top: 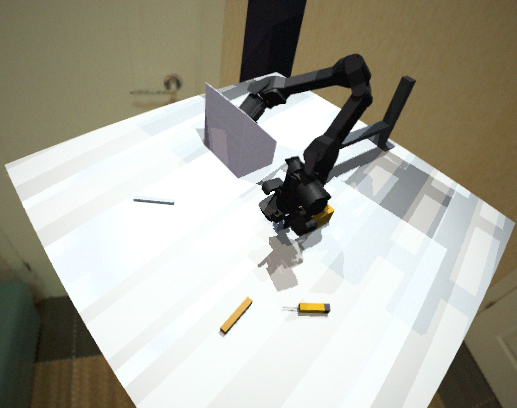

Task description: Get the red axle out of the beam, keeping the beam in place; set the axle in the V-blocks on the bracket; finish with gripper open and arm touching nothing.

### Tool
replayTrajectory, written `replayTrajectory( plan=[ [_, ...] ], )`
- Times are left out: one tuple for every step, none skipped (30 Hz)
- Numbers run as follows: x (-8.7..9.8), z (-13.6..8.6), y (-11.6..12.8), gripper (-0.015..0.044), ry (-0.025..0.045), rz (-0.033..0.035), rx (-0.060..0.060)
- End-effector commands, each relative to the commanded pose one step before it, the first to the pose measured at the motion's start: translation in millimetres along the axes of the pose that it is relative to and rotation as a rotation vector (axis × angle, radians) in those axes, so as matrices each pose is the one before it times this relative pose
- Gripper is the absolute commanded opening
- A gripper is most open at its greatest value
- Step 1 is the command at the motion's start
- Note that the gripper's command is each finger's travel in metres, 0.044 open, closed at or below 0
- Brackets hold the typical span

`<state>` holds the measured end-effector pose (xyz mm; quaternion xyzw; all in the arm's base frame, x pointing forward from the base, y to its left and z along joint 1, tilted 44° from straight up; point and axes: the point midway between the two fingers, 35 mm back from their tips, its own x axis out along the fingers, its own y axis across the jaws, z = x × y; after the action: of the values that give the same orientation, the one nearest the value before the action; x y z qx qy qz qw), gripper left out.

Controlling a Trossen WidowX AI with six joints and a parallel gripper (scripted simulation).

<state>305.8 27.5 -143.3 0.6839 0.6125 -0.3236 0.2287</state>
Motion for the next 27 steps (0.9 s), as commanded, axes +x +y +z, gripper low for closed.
replayTrajectory(
  plan=[
    [-0.21,-10.57,0.37,0.0000,0.00589,0.00281,-0.0062],
    [0.03,-1.65,-0.25,0.0000,0.00019,-0.00007,0.0000],
    [0.03,-1.65,-0.26,0.0000,0.00020,-0.00007,0.0000],
    [0.03,-1.65,-0.27,0.0000,0.00022,-0.00008,0.0000],
    [0.03,-1.65,-0.28,0.0000,0.00023,-0.00008,0.0000],
    [0.03,-1.65,-0.29,0.0000,0.00024,-0.00009,0.0000],
    [0.04,-1.65,-0.30,0.0000,0.00025,-0.00009,0.0000],
    [0.02,-1.07,-0.20,0.0000,0.00017,-0.00006,0.0000],
    [0.02,-0.75,-0.14,0.0000,0.00012,-0.00005,0.0000],
    [0.01,-0.47,-0.09,0.0000,0.00008,-0.00003,0.0000],
    [0.00,-0.17,-0.03,0.0000,0.00003,-0.00001,0.0000],
    [0.00,0.00,0.00,0.0000,0.00000,0.00000,0.0000],
    [0.00,0.00,0.00,0.0000,0.00000,0.00000,0.0000],
    [0.00,0.00,0.00,0.0000,0.00000,0.00000,0.0000],
    [0.00,0.00,0.00,0.0000,0.00000,0.00000,0.0000],
    [0.00,0.00,0.00,0.0000,0.00000,0.00000,0.0000],
    [0.00,0.00,0.00,0.0000,0.00000,0.00000,0.0000],
    [0.00,0.00,0.00,0.0000,0.00000,0.00000,0.0000],
    [0.00,0.00,0.00,0.0000,0.00000,0.00000,0.0000],
    [0.00,0.00,0.00,0.0000,0.00000,0.00000,0.0000],
    [0.00,0.00,0.00,0.0000,0.00000,0.00000,0.0000],
    [0.00,0.00,0.00,0.0000,0.00000,0.00000,0.0000],
    [0.00,0.00,0.00,0.0000,0.00000,0.00000,0.0000],
    [0.00,0.00,0.00,0.0000,0.00000,0.00000,0.0000],
    [-0.03,0.84,0.19,0.0000,-0.00016,0.00006,0.0000],
    [-0.06,1.71,0.38,0.0000,-0.00032,0.00012,0.0000],
    [-0.09,2.65,0.56,0.0000,-0.00046,0.00018,0.0000]
  ],
)
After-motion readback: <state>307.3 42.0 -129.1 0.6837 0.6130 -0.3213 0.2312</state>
